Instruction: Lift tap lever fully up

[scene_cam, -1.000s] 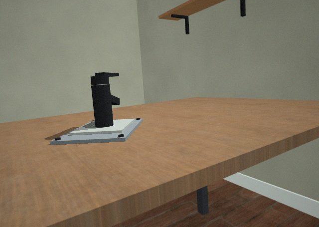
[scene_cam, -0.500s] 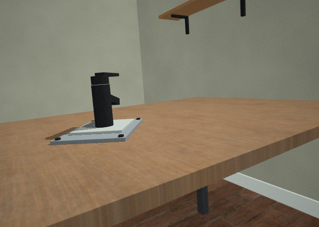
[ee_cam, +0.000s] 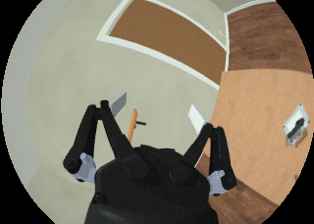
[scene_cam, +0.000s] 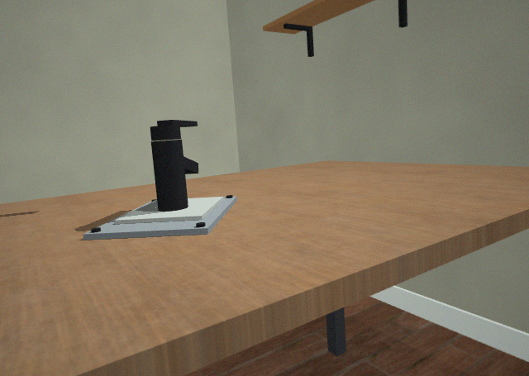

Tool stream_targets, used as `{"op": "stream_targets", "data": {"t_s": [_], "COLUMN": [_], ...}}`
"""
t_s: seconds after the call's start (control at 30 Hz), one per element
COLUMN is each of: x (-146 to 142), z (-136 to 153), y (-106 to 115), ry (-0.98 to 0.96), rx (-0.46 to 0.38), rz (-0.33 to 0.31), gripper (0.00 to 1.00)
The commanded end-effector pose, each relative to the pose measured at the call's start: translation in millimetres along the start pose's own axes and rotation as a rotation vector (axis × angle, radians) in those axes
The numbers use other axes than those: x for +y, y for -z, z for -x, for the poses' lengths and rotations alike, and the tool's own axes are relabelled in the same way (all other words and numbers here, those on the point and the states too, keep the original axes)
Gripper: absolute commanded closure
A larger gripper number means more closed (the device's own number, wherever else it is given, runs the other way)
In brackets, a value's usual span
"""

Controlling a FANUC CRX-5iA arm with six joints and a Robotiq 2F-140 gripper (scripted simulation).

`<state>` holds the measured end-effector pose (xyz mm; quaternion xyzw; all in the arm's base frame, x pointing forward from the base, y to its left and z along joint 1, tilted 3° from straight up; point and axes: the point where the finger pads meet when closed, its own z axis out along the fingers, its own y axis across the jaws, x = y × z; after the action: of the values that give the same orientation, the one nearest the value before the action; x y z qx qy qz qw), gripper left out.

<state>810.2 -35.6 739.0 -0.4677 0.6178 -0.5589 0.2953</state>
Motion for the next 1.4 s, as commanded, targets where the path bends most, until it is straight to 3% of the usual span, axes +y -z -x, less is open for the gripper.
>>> {"op": "stream_targets", "data": {"t_s": [0.0,0.4,0.47,0.5,0.67,0.97,1.03,1.07,1.37], "x": [42,184,184,217,267,369,369,400,484], "z": [-4,-21,-21,-26,-32,-44,-44,-47,-54], "y": [-11,-27,-27,-26,-20,6,6,18,64], "ry": [-0.016,-0.088,-0.088,-0.108,-0.141,-0.22,-0.22,-0.248,-0.338], "rx": [-0.003,0.007,0.007,0.012,0.02,0.042,0.042,0.051,0.077], "rz": [0.079,0.362,0.362,0.429,0.532,0.755,0.755,0.826,1.038], "gripper": [0.0,0.0,0.0,0.0,0.0,0.0,0.0,0.0,0.0]}}
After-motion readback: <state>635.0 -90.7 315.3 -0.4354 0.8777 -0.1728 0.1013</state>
